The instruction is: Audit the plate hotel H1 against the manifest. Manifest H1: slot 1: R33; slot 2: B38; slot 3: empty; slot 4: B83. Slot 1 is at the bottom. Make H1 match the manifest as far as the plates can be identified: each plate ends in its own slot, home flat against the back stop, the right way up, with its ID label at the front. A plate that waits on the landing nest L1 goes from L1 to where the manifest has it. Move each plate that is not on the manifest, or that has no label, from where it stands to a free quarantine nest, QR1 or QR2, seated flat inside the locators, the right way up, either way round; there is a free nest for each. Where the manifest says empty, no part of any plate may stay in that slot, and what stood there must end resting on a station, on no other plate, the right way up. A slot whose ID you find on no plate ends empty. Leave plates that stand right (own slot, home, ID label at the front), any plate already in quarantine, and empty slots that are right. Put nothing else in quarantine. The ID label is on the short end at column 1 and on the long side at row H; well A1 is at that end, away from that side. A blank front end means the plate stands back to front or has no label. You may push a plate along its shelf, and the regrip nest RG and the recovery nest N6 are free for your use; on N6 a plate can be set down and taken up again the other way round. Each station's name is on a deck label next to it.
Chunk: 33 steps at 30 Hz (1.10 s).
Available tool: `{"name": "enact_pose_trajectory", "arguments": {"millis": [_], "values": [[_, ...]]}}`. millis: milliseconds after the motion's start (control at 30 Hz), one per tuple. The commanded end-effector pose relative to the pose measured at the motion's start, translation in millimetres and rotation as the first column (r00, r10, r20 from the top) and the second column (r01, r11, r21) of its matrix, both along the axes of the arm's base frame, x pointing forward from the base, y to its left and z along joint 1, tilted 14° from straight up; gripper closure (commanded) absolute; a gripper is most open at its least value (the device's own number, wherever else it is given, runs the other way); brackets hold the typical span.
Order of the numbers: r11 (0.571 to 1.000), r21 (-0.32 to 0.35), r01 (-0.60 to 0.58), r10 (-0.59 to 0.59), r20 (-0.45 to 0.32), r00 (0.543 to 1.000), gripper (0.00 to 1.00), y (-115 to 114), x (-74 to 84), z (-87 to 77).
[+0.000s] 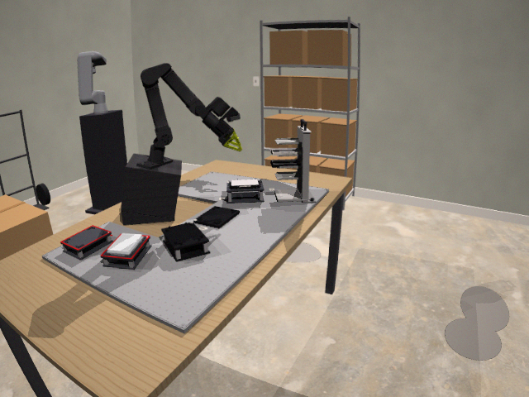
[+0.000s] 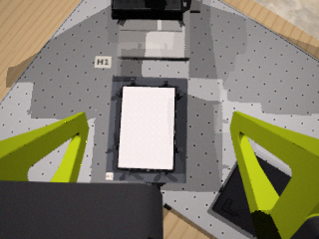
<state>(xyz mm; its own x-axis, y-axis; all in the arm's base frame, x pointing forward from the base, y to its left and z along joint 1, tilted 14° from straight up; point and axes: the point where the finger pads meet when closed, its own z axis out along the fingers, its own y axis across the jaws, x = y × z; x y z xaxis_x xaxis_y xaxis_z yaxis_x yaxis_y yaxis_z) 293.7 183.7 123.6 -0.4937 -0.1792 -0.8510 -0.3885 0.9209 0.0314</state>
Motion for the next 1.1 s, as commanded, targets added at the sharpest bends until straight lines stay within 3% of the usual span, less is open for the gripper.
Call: {"name": "enact_pose_trajectory", "arguments": {"millis": [0,233,267,1067], "values": [[0.999,0.012,0.04,-0.04,0.018,0.999,0.0,4,5.8,9.6],[0.999,0.025,0.04,-0.041,0.03,0.999,0.0,26,3.5,11.0],[0.999,-0.006,0.04,-0.04,0.0,0.999,0.0,19,-3.3,-10.5],[0.999,-0.011,0.048,-0.048,-0.001,0.999,0.0,23,12.5,-77.7]]}}
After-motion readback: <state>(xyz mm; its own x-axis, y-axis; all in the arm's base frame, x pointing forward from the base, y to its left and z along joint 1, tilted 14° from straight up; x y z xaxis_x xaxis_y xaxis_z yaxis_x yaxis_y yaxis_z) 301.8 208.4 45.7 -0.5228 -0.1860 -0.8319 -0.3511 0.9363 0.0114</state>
